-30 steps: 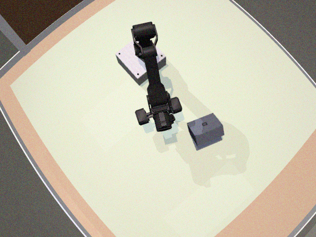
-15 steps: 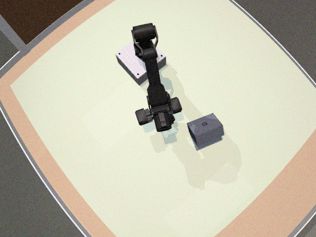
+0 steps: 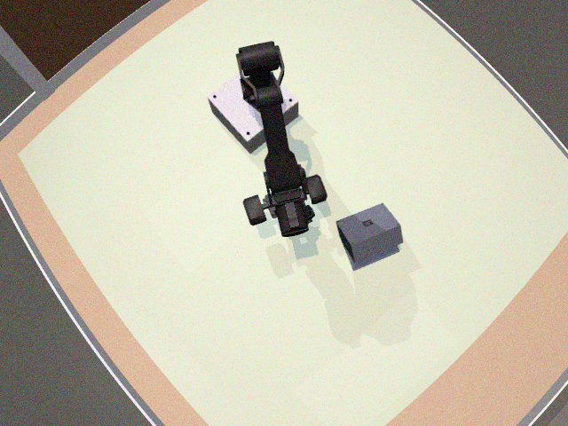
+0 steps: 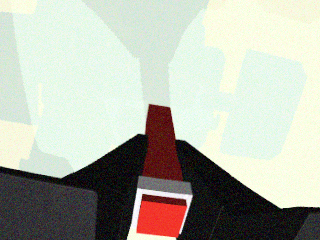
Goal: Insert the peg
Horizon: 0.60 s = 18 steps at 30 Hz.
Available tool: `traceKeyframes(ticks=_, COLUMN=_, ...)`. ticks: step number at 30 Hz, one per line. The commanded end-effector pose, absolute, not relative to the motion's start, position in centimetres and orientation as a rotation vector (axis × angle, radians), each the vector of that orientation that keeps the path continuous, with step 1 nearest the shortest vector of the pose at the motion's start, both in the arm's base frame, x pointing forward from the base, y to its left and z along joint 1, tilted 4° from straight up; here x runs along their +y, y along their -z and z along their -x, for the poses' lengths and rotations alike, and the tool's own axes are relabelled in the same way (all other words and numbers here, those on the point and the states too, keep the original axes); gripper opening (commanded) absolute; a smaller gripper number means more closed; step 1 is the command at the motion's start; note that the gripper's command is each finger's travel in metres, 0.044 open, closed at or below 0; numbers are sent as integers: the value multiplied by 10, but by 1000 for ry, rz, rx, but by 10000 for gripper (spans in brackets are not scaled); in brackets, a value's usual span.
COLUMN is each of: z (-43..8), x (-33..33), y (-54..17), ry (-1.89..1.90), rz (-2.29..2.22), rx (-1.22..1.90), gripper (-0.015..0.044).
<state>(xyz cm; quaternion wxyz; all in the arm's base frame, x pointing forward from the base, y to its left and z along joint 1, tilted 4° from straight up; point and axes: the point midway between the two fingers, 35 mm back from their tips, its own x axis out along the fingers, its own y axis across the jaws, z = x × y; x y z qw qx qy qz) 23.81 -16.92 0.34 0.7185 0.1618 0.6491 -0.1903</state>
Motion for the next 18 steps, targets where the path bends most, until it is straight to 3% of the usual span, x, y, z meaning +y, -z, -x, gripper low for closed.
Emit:
traceKeyframes(ticks=1, z=-238, x=-169, y=-6, ry=421, rz=-358, rx=1436, gripper=0)
traceKeyframes(ticks=18, z=-233, x=-167, y=-83, ry=416, rz=-360, rx=1438, gripper=0)
